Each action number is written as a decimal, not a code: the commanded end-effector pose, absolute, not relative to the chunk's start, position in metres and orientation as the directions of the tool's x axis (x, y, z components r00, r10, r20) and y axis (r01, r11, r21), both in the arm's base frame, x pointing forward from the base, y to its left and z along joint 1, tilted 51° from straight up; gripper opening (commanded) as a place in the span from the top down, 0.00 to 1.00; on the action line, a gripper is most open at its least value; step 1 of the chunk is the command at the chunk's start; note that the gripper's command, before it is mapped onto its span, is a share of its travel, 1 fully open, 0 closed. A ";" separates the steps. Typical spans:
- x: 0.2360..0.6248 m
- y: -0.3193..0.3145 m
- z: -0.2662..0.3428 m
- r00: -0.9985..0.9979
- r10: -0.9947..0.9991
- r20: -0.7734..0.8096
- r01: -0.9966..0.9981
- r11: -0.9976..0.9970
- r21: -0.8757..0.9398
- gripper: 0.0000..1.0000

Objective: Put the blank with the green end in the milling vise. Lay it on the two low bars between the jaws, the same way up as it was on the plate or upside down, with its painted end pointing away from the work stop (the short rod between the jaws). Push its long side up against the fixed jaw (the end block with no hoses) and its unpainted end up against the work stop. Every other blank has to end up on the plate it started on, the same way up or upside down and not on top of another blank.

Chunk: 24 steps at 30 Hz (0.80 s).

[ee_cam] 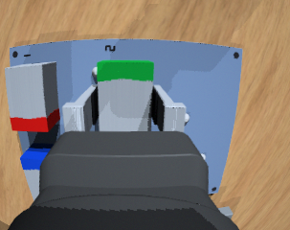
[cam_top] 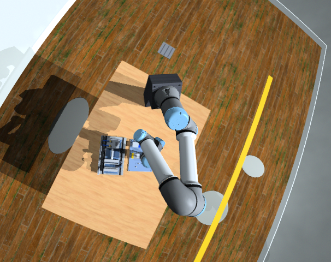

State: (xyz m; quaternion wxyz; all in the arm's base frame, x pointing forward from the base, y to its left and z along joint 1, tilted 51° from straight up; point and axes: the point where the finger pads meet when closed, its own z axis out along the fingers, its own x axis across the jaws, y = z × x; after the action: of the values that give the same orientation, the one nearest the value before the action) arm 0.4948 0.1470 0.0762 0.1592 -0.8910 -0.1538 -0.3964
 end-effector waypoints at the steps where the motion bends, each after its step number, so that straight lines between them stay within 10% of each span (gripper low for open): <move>1: 0.483 0.139 0.088 0.638 0.149 0.755 0.401 -0.902 -0.161 1.00; 24: 0.464 0.127 0.107 0.638 0.149 0.755 0.401 -0.902 -0.161 1.00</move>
State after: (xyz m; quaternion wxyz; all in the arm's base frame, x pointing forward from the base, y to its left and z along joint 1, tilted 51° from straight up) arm 0.4649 0.1285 0.1053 0.1589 -0.8908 -0.1536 -0.3970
